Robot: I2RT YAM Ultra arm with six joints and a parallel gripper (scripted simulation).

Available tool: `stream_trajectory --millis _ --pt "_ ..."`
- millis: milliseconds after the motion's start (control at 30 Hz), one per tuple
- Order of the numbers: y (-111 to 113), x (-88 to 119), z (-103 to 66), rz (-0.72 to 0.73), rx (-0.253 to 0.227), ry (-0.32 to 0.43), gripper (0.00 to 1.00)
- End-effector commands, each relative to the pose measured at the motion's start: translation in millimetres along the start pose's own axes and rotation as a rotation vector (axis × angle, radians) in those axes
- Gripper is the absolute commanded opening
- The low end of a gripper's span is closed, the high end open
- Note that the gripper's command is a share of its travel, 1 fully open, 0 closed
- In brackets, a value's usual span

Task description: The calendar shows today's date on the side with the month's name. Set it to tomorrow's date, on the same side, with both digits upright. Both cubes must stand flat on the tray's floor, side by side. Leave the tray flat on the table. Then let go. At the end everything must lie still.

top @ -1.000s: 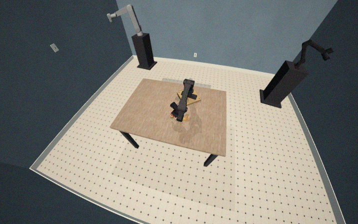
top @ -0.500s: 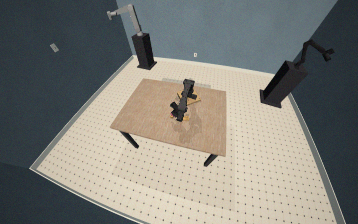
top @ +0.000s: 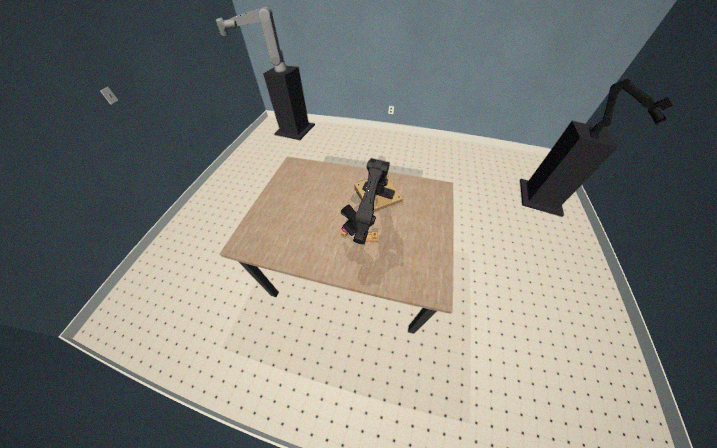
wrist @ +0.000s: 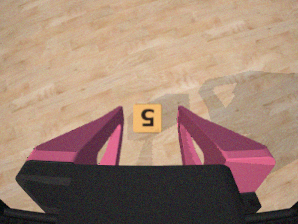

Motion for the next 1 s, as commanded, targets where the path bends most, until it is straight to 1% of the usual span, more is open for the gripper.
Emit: stream_trajectory --millis 0,33,133,500,567,600,633,700,800,900,967 --pt "-2 4 5.0 -0.008 -0.005 -0.021 0.45" --pt "8 4 -2.1 0.015 -0.032 -0.004 0.45" --pt "-3 9 8.8 -0.010 -0.007 -0.020 0.45" --pt "-5 23 24.7 -0.008 -0.006 -0.020 0.45" --pt "-5 23 24.7 -0.008 -0.006 -0.020 0.45" --pt "7 22 15.6 0.025 -0.039 0.001 0.45" --pt "2 26 22.2 0.010 -0.024 -0.009 0.45" --pt "-6 29 30.1 -0.009 -0.006 -0.021 0.45" --pt "-5 33 32.0 -0.006 -0.013 -0.017 0.45" --pt "-6 35 37.6 -0.005 -0.005 -0.020 0.45" --pt "-4 37 37.5 -0.001 -0.012 -0.016 0.45"
Point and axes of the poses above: the point where the finger pads meet when closed, its own z axis out along the fingers, its own y axis across the jaws, x = y × z, the point moved 5 cm from there along -z, back along the fingers, and after that the axes turned 8 degrees about z, right-handed, at the moved point
